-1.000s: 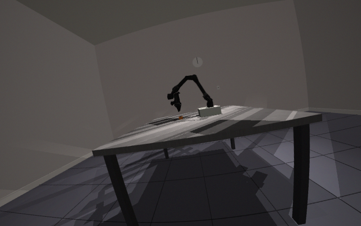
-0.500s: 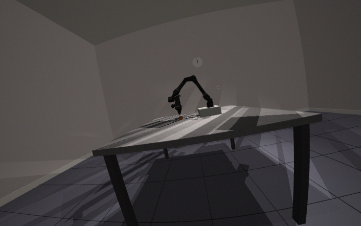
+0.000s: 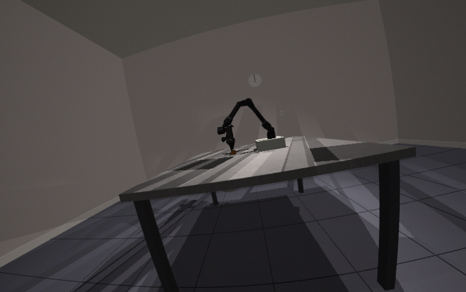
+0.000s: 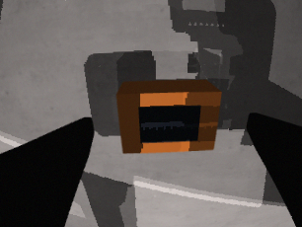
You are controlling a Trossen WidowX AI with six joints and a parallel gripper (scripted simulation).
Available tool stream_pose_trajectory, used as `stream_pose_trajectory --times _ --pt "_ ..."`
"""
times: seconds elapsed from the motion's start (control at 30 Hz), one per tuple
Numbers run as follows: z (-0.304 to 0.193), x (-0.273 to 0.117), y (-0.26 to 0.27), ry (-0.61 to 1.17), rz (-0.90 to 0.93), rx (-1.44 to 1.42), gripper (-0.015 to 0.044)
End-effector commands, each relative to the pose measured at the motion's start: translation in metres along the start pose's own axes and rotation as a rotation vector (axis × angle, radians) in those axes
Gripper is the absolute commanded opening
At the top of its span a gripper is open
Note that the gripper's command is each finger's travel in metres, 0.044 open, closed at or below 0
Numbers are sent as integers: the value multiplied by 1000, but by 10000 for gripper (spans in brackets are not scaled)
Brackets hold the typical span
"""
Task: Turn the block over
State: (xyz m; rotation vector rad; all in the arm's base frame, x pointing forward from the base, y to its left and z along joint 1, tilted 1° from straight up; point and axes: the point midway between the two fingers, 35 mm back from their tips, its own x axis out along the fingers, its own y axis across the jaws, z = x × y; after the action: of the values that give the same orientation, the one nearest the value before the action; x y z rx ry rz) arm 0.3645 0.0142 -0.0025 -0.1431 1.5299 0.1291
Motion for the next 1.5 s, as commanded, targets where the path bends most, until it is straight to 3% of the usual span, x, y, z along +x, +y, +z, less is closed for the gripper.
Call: stream_pose_trajectory --times 0.0,0.37,0.57,1.27,1.47 --pt "-4 9 1 11 5 -6 440" --pt "-4 25 1 11 5 -6 440" --pt "-4 25 1 11 5 -6 282" --pt "-4 25 1 11 5 -6 142" --pt "-4 -4 1 11 5 -6 0"
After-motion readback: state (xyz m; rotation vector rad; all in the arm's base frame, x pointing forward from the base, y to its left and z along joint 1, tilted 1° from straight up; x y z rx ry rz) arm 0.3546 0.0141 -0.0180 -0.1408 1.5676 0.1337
